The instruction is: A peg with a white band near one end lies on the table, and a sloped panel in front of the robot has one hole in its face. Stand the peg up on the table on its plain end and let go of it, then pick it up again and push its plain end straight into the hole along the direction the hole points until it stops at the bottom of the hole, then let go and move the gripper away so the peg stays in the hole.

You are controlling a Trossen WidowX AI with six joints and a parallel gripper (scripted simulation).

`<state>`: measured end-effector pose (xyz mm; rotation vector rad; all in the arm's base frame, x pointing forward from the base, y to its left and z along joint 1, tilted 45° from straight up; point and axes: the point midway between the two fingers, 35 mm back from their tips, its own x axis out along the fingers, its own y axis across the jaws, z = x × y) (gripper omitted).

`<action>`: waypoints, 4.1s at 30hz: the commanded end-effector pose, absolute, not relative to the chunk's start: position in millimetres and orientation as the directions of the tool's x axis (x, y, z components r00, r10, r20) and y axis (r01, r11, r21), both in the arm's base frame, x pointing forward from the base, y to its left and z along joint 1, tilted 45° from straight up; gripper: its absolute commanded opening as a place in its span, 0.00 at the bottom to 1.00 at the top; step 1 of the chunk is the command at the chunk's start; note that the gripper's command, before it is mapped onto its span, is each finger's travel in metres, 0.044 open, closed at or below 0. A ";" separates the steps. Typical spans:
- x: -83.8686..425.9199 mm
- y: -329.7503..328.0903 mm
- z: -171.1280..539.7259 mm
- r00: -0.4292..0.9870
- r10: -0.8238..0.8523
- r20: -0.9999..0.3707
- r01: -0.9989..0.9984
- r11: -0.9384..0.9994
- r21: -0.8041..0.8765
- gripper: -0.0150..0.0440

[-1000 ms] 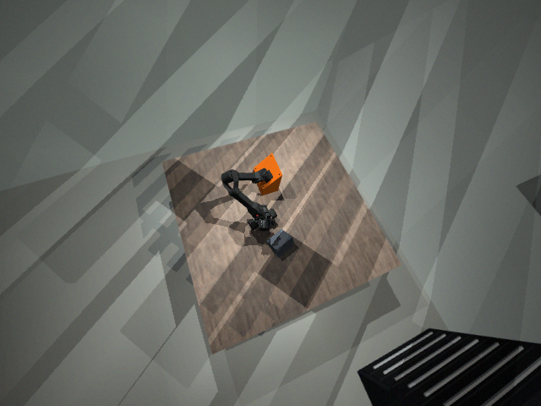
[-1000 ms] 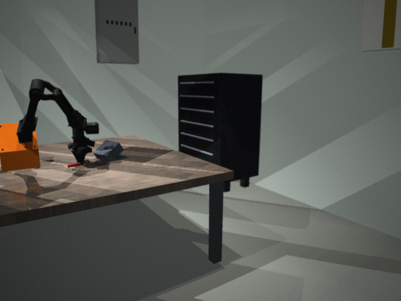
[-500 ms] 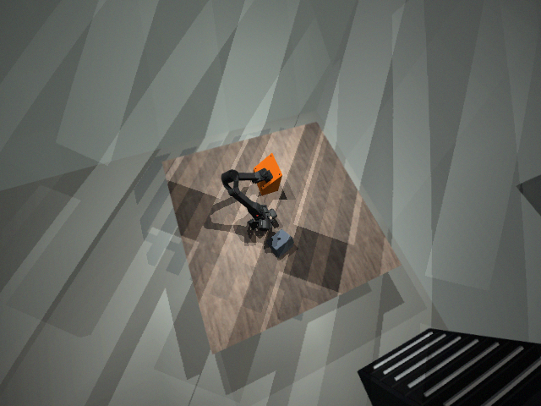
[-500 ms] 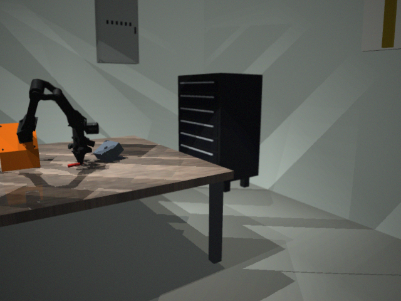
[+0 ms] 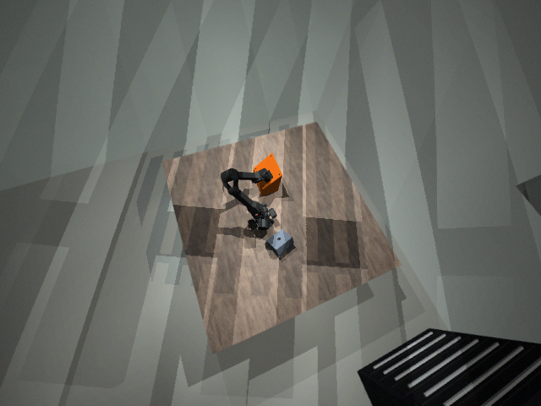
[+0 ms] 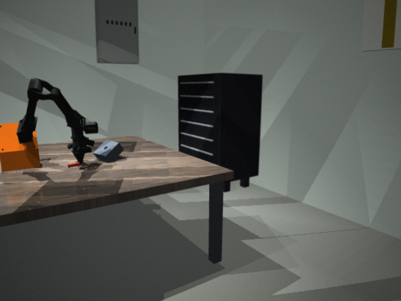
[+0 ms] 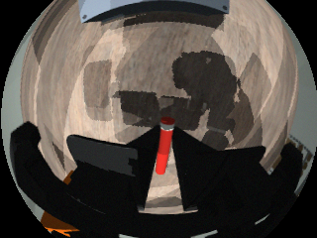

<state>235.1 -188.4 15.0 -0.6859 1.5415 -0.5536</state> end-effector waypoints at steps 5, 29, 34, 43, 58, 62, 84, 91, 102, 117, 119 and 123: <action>232.7 -185.1 18.2 0.044 -0.702 -0.711 -0.099 0.705 -0.702 0.34; 223.3 -176.7 27.9 0.248 -0.666 -0.704 -0.100 0.705 -0.702 0.34; 221.0 -175.2 29.8 0.290 -0.654 -0.698 -0.100 0.705 -0.702 0.34; 216.7 -172.6 33.0 0.363 -0.631 -0.686 -0.100 0.705 -0.702 0.34; 208.7 -169.0 37.8 0.480 -0.584 -0.655 -0.101 0.705 -0.702 0.34; 206.4 -168.2 39.0 0.510 -0.569 -0.645 -0.101 0.705 -0.702 0.34; 193.1 -164.7 44.3 0.662 -0.479 -0.576 -0.102 0.705 -0.702 0.34; 188.6 -163.9 45.6 0.706 -0.446 -0.550 -0.102 0.704 -0.702 0.34; 181.4 -163.1 47.2 0.769 -0.391 -0.505 -0.103 0.704 -0.702 0.34; 171.3 -162.6 48.5 0.844 -0.310 -0.437 -0.104 0.705 -0.702 0.34; 170.0 -162.6 48.6 0.853 -0.299 -0.427 -0.104 0.705 -0.702 0.34; 167.3 -162.6 48.7 0.870 -0.276 -0.407 -0.104 0.705 -0.702 0.34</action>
